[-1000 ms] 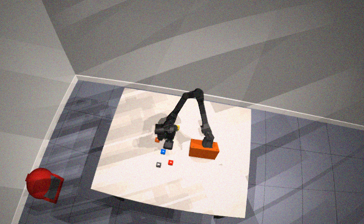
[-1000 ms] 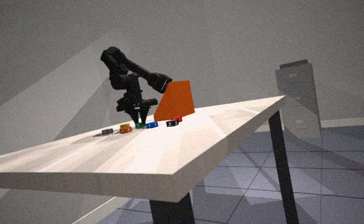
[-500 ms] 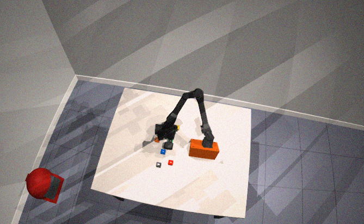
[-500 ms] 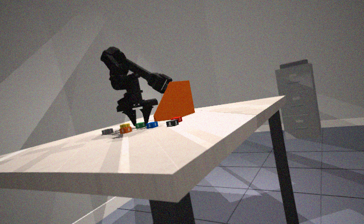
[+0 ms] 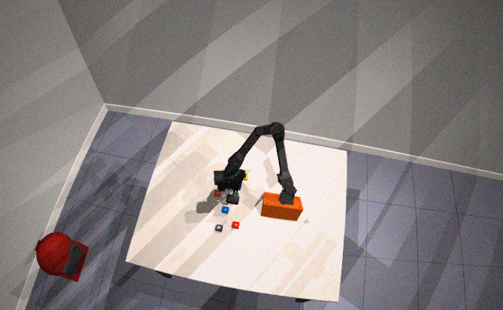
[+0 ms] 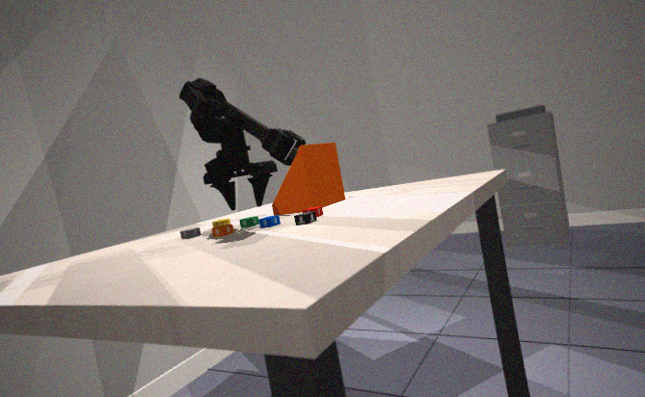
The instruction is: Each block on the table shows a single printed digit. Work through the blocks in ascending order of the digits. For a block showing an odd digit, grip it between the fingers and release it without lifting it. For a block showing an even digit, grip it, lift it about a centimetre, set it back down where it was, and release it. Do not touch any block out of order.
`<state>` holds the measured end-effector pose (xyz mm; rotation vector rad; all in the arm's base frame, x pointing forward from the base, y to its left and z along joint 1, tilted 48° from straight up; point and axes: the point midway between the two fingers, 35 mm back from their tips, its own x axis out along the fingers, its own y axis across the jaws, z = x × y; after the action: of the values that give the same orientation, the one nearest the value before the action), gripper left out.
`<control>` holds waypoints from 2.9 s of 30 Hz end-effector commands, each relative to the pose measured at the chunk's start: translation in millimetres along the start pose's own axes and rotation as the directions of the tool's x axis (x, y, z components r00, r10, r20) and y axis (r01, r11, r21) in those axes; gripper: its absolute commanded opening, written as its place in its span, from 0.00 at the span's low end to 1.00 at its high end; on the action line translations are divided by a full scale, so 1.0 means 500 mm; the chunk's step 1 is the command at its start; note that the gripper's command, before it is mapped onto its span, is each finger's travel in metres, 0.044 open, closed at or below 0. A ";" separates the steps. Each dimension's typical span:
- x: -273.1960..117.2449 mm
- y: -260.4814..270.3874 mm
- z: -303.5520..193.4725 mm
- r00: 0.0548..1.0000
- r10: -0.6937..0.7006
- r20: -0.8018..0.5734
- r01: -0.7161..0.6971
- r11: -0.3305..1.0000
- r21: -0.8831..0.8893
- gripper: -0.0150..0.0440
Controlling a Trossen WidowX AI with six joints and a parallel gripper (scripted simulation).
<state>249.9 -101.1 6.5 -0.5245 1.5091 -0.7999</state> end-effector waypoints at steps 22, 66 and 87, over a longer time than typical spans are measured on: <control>-0.168 -0.077 0.003 1.000 0.016 0.001 -0.016 1.000 0.001 0.46; 0.054 -0.253 -0.035 1.000 -0.001 0.001 0.001 1.000 0.003 0.93; 0.068 -0.254 -0.036 1.000 -0.002 0.001 0.002 1.000 0.003 0.46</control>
<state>210.8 -206.2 78.9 -0.5248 1.5058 -0.8093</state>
